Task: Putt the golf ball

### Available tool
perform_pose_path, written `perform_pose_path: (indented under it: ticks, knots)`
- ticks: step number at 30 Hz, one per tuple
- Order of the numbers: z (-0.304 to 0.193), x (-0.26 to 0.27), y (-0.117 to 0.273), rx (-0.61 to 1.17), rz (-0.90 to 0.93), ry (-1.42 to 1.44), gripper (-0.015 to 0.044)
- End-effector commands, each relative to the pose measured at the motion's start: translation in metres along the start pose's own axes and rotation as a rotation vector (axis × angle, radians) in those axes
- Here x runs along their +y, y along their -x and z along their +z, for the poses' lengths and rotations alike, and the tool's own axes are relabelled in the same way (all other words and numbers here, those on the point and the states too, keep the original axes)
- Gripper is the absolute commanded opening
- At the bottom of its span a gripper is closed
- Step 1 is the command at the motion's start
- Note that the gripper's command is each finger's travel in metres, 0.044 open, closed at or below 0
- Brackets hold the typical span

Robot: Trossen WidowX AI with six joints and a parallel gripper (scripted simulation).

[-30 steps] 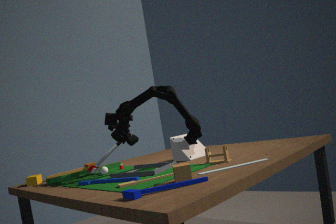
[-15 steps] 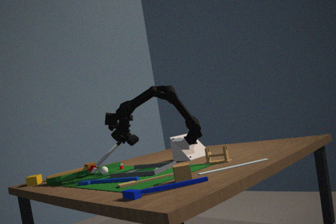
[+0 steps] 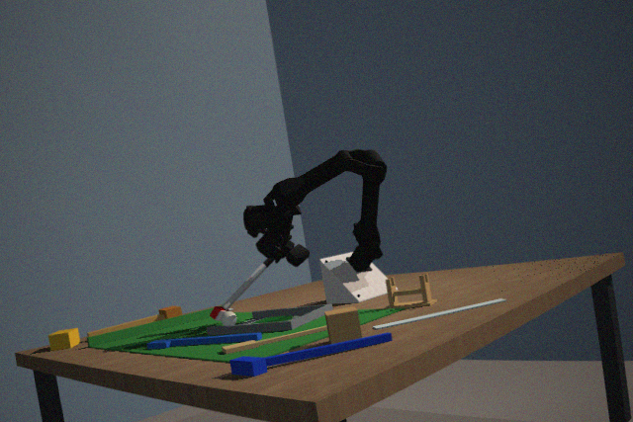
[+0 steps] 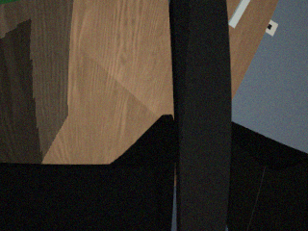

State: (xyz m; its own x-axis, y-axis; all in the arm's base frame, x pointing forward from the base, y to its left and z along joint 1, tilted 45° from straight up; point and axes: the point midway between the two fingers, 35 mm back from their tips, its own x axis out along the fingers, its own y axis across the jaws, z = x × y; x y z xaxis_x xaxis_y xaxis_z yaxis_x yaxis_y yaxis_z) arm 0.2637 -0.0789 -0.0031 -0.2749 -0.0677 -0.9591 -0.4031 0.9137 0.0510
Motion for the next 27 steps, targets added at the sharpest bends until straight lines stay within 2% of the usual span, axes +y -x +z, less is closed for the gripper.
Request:
perform_pose_path:
  ticks: [1,5,15,27]
  knots:
    - [-0.008,0.008,0.001,0.004,0.003,-0.018,0.0]
    - [-0.013,0.007,0.012,0.005,0.003,-0.018,0.0]
    - [-0.046,0.008,0.068,0.007,0.003,-0.018,0.0]
    - [-0.043,0.01,0.061,0.011,0.012,-0.014,0.0]
